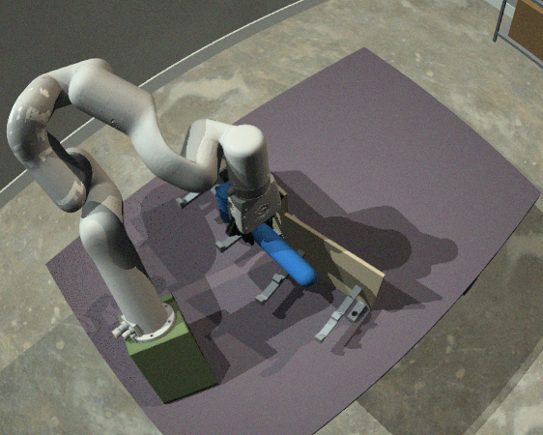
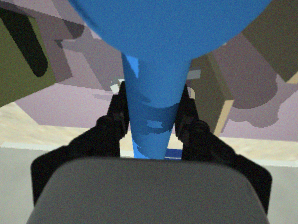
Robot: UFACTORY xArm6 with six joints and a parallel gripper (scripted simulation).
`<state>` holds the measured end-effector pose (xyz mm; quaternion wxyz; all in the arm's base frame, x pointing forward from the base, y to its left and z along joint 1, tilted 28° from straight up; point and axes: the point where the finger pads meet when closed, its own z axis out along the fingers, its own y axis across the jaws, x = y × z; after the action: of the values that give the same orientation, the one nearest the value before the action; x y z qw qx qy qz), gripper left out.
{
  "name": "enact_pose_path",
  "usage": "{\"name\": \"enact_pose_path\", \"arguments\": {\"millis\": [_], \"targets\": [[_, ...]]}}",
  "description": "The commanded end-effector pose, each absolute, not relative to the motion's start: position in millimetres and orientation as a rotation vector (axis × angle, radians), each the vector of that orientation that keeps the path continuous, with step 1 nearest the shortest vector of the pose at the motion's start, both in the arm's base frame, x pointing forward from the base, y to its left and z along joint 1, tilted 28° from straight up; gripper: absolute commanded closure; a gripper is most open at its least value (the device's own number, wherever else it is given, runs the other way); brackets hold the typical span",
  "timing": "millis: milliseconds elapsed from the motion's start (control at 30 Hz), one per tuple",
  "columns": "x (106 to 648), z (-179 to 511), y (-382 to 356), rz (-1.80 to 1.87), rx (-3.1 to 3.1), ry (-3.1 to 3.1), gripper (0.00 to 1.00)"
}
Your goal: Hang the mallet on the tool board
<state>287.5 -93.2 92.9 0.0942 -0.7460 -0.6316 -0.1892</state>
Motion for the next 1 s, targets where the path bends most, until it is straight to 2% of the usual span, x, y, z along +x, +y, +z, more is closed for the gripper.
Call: {"name": "enact_pose_path", "arguments": {"millis": [0,367,967], "targets": [[277.7,72.9,-127.9,-0.585,-2.195,-1.870,1.00],[240.7,36.0,-176.6,-0.635,-2.180,-1.856,1.00],[246.9,19.0,-169.8,-0.679,-2.002,-2.101,1.00]]}}
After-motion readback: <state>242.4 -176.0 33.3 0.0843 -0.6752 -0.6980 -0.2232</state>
